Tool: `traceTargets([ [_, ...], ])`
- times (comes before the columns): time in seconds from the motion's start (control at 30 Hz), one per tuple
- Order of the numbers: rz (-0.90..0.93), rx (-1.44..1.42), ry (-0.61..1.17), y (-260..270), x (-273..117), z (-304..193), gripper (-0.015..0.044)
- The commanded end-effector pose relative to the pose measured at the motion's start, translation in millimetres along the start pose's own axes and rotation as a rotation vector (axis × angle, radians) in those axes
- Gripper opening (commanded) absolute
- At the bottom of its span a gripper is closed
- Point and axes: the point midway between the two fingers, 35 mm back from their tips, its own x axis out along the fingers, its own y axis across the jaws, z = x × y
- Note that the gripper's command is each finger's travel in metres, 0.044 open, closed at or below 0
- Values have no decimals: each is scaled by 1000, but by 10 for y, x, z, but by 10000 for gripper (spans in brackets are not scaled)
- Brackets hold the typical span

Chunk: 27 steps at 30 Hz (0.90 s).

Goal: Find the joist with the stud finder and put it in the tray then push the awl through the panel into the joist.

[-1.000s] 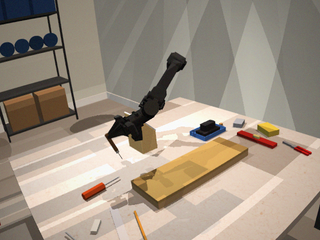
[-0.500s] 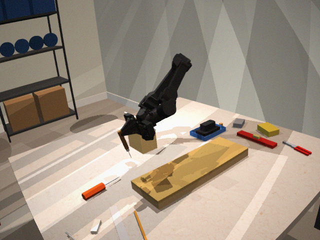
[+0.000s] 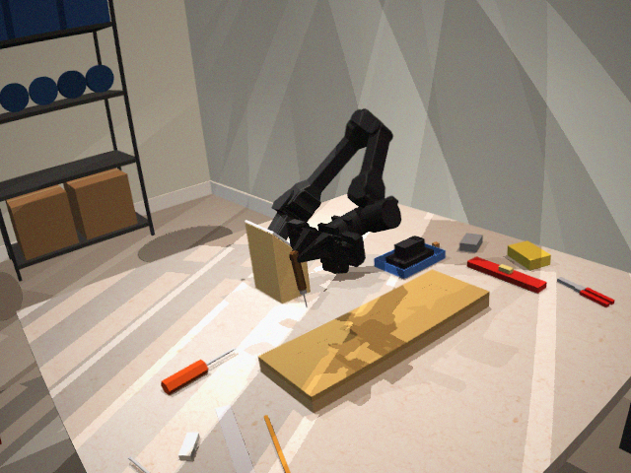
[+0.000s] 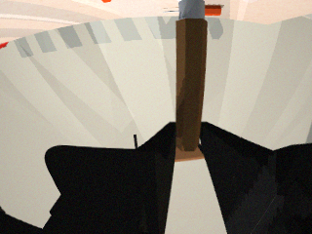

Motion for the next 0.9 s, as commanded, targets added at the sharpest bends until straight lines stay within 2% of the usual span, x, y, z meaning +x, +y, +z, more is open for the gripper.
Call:
traceTargets([
  [0.0,-74,-8,26,-198,-292,19,0],
  [0.43,-265,-31,79,-576,-1130,176,0],
  [0.87,-464,-30,100,-730,-2022,336,0],
])
